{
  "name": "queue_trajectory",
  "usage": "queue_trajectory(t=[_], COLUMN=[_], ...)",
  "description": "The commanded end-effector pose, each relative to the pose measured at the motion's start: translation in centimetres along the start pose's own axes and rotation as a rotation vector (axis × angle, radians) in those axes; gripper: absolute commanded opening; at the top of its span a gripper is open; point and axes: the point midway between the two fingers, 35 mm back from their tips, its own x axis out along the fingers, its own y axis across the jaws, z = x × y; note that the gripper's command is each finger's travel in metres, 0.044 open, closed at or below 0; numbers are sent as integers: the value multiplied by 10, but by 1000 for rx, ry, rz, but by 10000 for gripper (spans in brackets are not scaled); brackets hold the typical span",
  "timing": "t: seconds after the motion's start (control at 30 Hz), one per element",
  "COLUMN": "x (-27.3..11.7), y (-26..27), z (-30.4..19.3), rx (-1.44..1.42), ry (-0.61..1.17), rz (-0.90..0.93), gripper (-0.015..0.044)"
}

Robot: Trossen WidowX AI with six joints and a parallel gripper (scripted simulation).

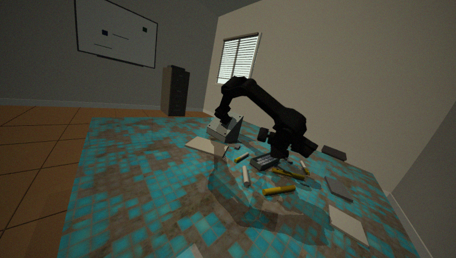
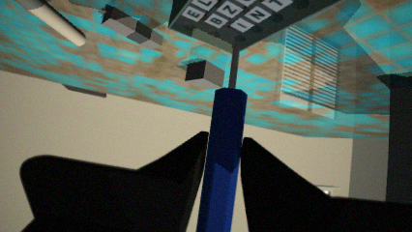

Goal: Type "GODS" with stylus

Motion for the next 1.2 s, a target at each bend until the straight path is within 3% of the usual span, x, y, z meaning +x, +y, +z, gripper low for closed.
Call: queue_trajectory(t=[0.0,0.3,0.8,1.17], x=[-5,-26,-55,-56], y=[-6,-19,-46,-48], z=[4,8,14,14], rx=[37,128,269,275], ry=[6,4,7,7], rz=[36,181,418,429], gripper=[58,0,0,0])
